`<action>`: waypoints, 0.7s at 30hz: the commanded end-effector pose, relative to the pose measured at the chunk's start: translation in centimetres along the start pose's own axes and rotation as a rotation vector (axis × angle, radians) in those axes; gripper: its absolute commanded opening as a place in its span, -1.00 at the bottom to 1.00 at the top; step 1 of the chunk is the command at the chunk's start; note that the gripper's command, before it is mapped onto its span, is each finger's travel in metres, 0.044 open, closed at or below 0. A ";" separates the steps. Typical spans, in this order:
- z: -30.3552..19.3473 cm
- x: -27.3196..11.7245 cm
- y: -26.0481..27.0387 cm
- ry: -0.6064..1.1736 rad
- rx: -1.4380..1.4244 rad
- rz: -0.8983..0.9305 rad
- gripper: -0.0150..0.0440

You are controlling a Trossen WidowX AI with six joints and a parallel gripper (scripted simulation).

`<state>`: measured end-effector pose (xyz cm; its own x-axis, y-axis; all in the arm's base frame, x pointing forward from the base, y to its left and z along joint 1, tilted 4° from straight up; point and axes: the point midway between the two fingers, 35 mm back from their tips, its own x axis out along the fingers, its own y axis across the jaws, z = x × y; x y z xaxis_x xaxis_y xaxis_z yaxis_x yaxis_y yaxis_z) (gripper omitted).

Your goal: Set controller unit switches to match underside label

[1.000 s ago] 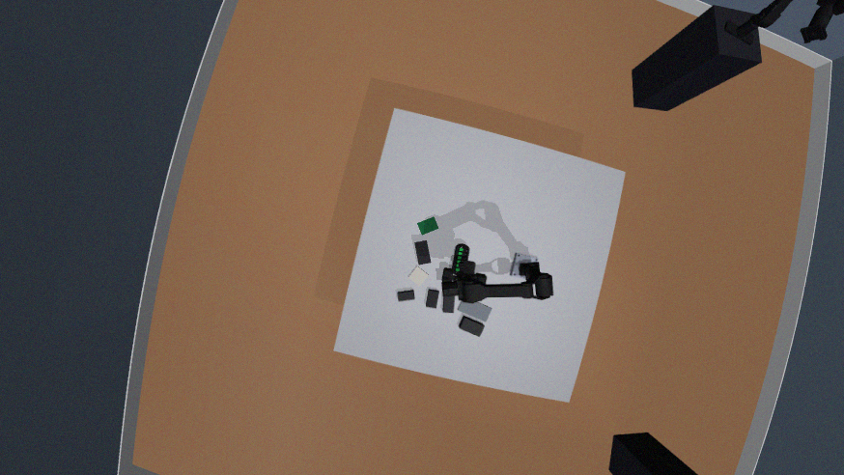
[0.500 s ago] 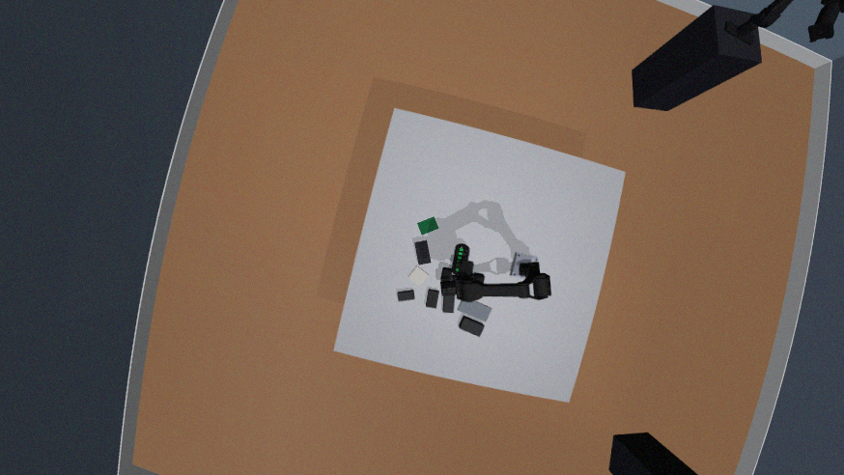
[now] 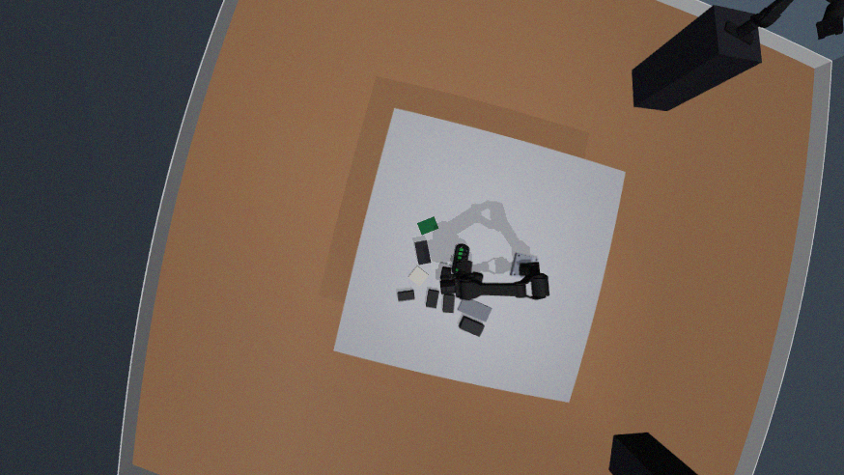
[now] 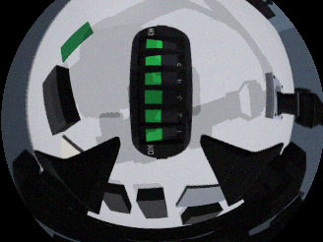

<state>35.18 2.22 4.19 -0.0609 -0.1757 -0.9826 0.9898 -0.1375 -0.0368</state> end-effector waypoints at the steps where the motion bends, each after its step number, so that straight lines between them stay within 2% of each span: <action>1: 0.0 0.7 0.0 -0.005 0.005 -0.001 1.00; 7: -0.1 1.4 -0.1 -0.005 0.005 -0.001 1.00; 11: -0.1 1.4 -0.1 -0.005 0.005 -0.001 0.64; 12: -0.1 1.4 -0.1 -0.005 0.005 -0.001 0.62; 21: -0.1 1.4 -0.1 -0.005 0.005 -0.001 0.61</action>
<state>35.00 2.18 2.82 -0.0622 -0.1769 -0.9823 0.9897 -0.1379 -0.0378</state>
